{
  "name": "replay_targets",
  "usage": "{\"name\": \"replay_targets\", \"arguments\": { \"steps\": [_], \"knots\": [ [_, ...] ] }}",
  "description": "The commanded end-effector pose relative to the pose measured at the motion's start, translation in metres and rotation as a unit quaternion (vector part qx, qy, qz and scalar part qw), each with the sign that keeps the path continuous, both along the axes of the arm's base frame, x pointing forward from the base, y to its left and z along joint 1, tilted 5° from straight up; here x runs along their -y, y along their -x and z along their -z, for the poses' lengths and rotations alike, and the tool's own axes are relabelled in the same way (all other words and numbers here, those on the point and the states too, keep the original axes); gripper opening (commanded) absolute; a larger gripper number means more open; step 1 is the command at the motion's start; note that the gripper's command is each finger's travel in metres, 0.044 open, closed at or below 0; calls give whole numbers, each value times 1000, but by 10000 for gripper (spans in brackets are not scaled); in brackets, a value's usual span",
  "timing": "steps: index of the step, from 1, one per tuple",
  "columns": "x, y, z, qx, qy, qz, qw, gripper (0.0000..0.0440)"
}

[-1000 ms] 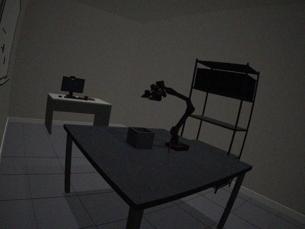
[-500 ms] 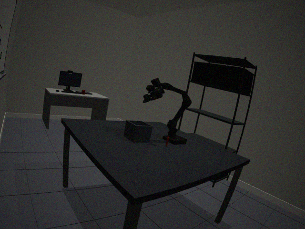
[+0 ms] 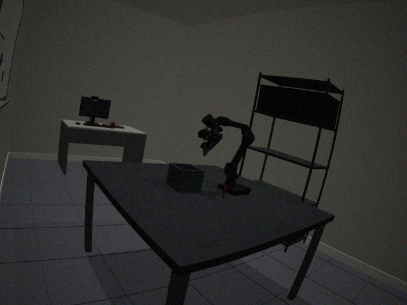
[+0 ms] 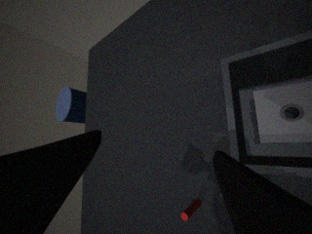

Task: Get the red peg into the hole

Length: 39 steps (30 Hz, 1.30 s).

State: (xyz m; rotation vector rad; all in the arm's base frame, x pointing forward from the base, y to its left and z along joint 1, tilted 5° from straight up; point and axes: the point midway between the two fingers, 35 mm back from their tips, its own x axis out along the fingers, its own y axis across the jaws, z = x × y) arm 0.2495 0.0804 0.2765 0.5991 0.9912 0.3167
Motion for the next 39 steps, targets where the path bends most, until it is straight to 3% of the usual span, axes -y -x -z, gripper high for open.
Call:
{"name": "replay_targets", "arguments": {
  "steps": [1, 10, 21, 39],
  "knots": [
    [-12, 14, 20, -74, -15, 10, 997, 440],
    [-33, 48, 57, -222, -23, 45, 974, 440],
    [-45, 86, 95, -367, 11, 119, 923, 440],
    [-51, 116, 141, -457, 79, 245, 851, 440]
  ]
}}
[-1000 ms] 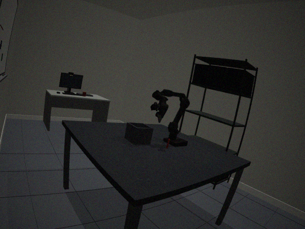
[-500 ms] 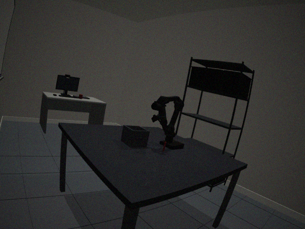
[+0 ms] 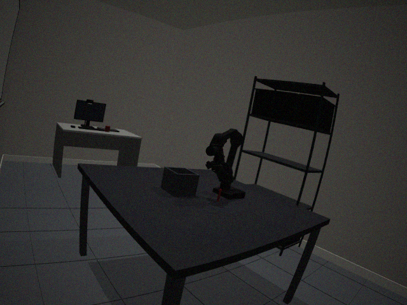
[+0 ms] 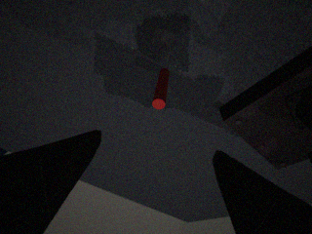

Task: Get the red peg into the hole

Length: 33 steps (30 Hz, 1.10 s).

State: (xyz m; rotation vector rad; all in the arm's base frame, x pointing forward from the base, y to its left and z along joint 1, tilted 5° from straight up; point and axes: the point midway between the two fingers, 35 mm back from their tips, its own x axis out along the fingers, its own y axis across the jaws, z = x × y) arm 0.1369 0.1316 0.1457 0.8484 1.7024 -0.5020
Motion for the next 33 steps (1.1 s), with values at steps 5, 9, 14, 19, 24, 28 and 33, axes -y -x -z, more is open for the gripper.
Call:
{"name": "replay_targets", "arguments": {
  "steps": [5, 9, 14, 19, 24, 28, 33],
  "knots": [
    [0, 4, 25, -27, 37, 39, 998, 440],
    [-1, 5, 38, -38, 45, 56, 997, 440],
    [-1, 6, 52, -49, 54, 74, 995, 440],
    [-1, 7, 65, -56, 61, 91, 992, 439],
    [-1, 6, 78, -58, 66, 106, 990, 422],
    [-3, 4, 87, -56, 65, 113, 990, 370],
    [-6, 0, 94, -55, 63, 115, 990, 254]
  ]
}}
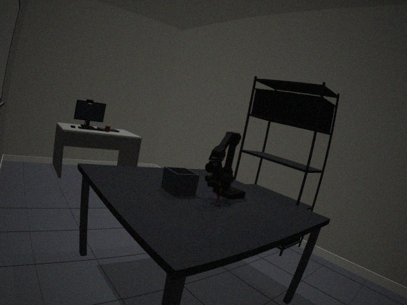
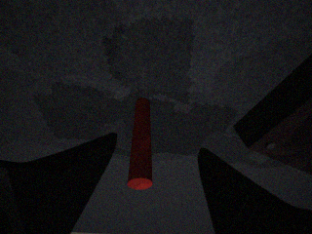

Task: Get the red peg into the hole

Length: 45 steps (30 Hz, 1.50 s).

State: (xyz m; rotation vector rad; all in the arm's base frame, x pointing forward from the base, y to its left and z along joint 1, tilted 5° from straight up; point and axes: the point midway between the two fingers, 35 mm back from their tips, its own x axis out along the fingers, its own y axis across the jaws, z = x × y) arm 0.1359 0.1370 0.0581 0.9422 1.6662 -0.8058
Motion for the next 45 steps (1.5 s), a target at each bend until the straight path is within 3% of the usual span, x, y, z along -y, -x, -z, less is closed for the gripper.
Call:
{"name": "replay_targets", "arguments": {
  "steps": [1, 10, 31, 45],
  "knots": [
    [-1, -2, 8, -1, 3, 4, 1000, 228],
    [-9, -8, 11, 2, -11, -11, 1000, 0],
    [-31, -30, -51, 91, -123, -23, 988, 0],
    [-12, -54, -119, 194, -132, -32, 971, 0]
  ]
}}
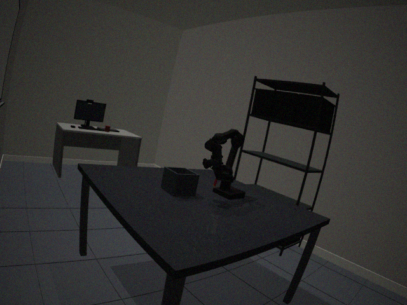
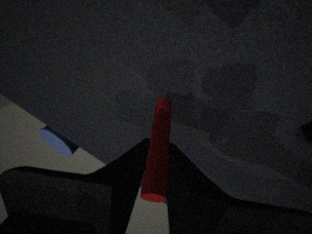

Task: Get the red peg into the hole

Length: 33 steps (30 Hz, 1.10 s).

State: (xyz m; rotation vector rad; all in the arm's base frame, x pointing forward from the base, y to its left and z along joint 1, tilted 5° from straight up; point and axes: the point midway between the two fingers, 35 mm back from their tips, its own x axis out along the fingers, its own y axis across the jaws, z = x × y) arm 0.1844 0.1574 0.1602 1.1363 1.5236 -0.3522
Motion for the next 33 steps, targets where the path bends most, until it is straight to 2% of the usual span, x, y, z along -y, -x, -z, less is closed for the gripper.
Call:
{"name": "replay_targets", "arguments": {
  "steps": [1, 9, 15, 33],
  "knots": [
    [11, -8, -22, 36, 5, 9, 999, 0],
    [42, -27, -57, 91, 33, 49, 994, 0],
    [70, -40, -70, 106, 67, 88, 988, 0],
    [137, -66, -59, 44, 126, 173, 976, 0]
  ]
}}
